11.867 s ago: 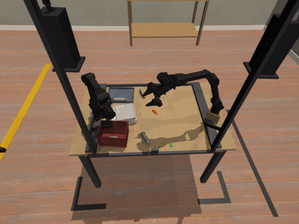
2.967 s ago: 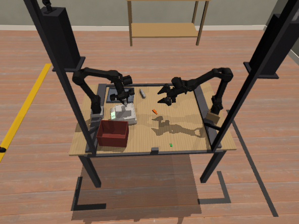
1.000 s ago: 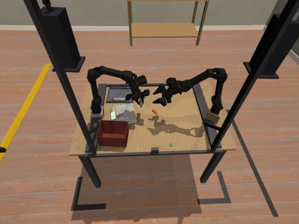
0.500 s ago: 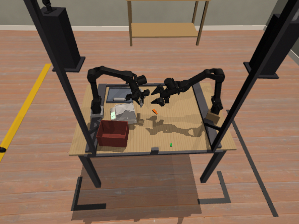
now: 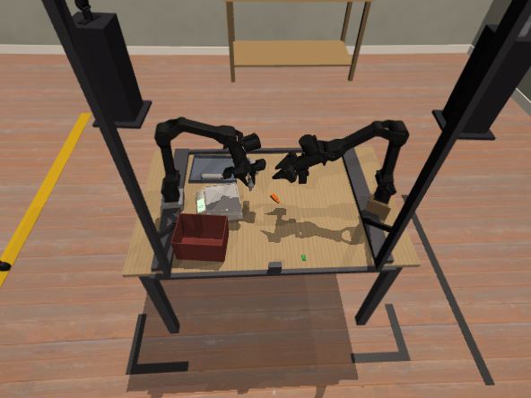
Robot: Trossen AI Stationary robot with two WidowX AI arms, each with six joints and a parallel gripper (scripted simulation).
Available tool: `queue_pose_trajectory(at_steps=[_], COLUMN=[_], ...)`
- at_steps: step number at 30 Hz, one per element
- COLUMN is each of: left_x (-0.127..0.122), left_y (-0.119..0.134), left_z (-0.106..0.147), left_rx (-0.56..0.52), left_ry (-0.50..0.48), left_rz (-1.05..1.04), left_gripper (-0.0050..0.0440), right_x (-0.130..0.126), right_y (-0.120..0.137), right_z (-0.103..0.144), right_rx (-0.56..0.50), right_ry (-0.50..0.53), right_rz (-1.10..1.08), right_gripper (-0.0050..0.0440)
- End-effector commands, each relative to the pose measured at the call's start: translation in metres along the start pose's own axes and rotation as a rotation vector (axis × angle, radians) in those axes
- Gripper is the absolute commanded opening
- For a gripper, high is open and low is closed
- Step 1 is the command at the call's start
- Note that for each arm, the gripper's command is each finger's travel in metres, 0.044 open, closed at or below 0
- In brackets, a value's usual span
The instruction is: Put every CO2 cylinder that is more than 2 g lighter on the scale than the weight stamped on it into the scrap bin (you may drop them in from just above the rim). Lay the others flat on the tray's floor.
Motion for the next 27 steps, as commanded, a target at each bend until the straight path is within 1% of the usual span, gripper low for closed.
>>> queue_pose_trajectory(at_steps=[1, 4, 6, 13, 21, 23, 27], left_x=[0.006, 0.006, 0.006, 0.006, 0.006, 0.006, 0.006], left_y=[-0.001, -0.001, -0.001, -0.001, -0.001, -0.001, -0.001], left_z=[0.008, 0.008, 0.008, 0.008, 0.008, 0.008, 0.008], left_rx=[0.009, 0.009, 0.009, 0.009, 0.009, 0.009, 0.009], left_ry=[-0.028, -0.028, -0.028, -0.028, -0.028, -0.028, -0.028], left_rz=[-0.008, -0.008, -0.008, -0.008, -0.008, -0.008, -0.008], left_gripper=[-0.0050, -0.0050, -0.0050, -0.0050, -0.0050, -0.0050, -0.0050], right_x=[0.004, 0.011, 0.011, 0.026, 0.041, 0.041, 0.049], right_y=[0.025, 0.035, 0.035, 0.053, 0.068, 0.068, 0.075], right_z=[0.026, 0.038, 0.038, 0.066, 0.096, 0.096, 0.114], right_rx=[0.083, 0.121, 0.121, 0.206, 0.288, 0.288, 0.334], right_ry=[0.013, 0.019, 0.019, 0.049, 0.113, 0.113, 0.170], right_rz=[-0.220, -0.387, -0.387, -0.745, -1.108, -1.108, -1.328], right_gripper=[0.0440, 0.0440, 0.0440, 0.0440, 0.0440, 0.0440, 0.0440])
Point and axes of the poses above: on each arm, the point midway between the two fingers, 35 mm back from their tips, its own z axis back along the fingers, its own x axis across the jaws, y = z × x, the point moved 3 cm from there along z, back along the fingers, and after that the axes turned 7 degrees about -z, right-handed, at the moved point
